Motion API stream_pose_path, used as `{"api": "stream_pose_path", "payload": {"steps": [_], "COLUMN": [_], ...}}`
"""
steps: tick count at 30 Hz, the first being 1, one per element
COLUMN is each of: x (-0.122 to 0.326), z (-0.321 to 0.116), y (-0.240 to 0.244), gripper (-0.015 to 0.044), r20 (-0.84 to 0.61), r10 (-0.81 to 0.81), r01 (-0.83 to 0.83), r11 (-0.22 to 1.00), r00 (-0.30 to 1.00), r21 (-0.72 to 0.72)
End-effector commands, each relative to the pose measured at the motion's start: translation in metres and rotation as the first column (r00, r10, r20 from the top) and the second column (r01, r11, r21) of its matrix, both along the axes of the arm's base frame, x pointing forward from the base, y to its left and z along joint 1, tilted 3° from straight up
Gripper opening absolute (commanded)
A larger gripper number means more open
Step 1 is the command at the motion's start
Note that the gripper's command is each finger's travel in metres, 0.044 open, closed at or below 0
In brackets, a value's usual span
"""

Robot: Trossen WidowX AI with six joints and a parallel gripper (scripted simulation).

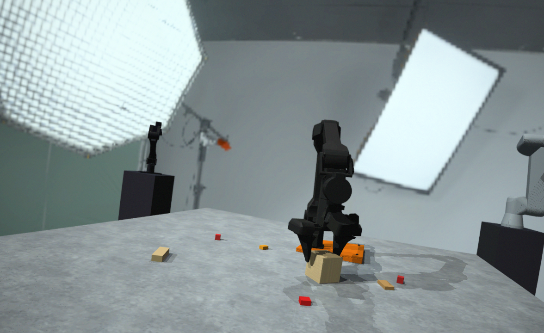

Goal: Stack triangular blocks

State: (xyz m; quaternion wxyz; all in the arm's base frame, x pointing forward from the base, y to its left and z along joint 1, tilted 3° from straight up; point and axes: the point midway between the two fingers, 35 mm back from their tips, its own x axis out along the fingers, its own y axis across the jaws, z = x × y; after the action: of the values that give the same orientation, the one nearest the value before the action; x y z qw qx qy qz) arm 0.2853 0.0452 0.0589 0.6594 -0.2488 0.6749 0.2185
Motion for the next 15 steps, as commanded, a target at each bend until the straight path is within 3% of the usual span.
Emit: {"api": "stream_pose_path", "payload": {"steps": [1, 8, 15], "x": [0.0, 0.002, 0.004], "z": [0.0, 0.009, 0.092], "y": [0.0, 0.001, 0.005], "gripper": [0.044, 0.044, 0.044], "r20": [0.0, 0.0, 0.001], "r10": [0.0, 0.0, 0.0], "r01": [0.0, 0.0, 0.0], "r11": [1.0, 1.0, 1.0], "r00": [1.0, 1.0, 1.0], "r21": [0.0, 0.0, 0.0]}}
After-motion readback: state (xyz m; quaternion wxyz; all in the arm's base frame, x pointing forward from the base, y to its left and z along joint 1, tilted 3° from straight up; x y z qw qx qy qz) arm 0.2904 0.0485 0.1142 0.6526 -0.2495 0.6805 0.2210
